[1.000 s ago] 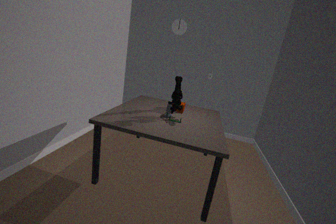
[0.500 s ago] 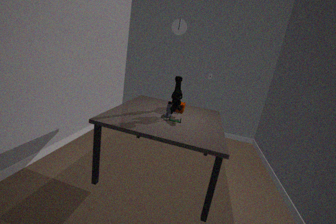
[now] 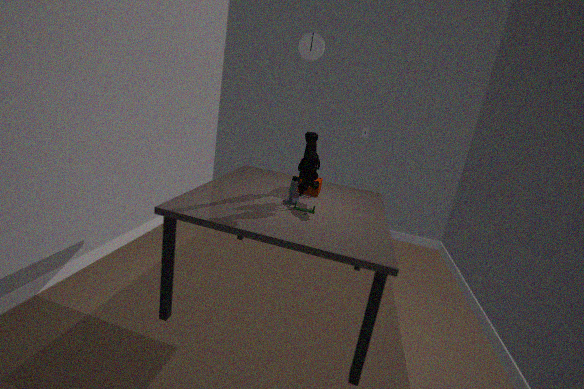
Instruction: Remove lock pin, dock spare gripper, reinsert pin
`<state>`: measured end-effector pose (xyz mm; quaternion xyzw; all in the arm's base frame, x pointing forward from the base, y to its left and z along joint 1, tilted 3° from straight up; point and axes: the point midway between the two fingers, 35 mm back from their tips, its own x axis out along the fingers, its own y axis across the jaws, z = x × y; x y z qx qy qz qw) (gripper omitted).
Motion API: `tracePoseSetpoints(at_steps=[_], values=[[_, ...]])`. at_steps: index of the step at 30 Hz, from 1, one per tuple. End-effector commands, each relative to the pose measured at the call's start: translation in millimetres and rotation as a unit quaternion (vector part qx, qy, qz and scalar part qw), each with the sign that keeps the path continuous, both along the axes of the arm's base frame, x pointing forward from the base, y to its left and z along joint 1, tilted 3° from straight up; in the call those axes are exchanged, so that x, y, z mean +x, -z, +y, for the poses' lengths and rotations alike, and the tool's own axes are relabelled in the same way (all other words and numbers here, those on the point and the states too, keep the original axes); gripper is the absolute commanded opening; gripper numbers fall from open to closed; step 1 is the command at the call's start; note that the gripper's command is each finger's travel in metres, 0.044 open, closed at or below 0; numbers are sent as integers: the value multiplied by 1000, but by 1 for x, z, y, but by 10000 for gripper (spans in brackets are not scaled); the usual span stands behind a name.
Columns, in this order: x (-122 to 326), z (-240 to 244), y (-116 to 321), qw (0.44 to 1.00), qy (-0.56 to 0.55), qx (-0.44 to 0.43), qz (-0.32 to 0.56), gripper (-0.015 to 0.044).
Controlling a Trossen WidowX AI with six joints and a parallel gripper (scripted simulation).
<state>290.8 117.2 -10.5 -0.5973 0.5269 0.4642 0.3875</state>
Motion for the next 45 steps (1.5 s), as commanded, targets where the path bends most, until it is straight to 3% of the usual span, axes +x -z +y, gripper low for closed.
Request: tracePoseSetpoints(at_steps=[1, 30, 39, 45], values=[[-1, 7, -8, 1000, 0, 1, 0, 200], [-1, 47, -62, 1000, -5, -4, -4, 200], [0, 41, -56, 1000, -6, -4, -5, 436], [0, 41, -56, 1000, -6, -4, -5, 440]])
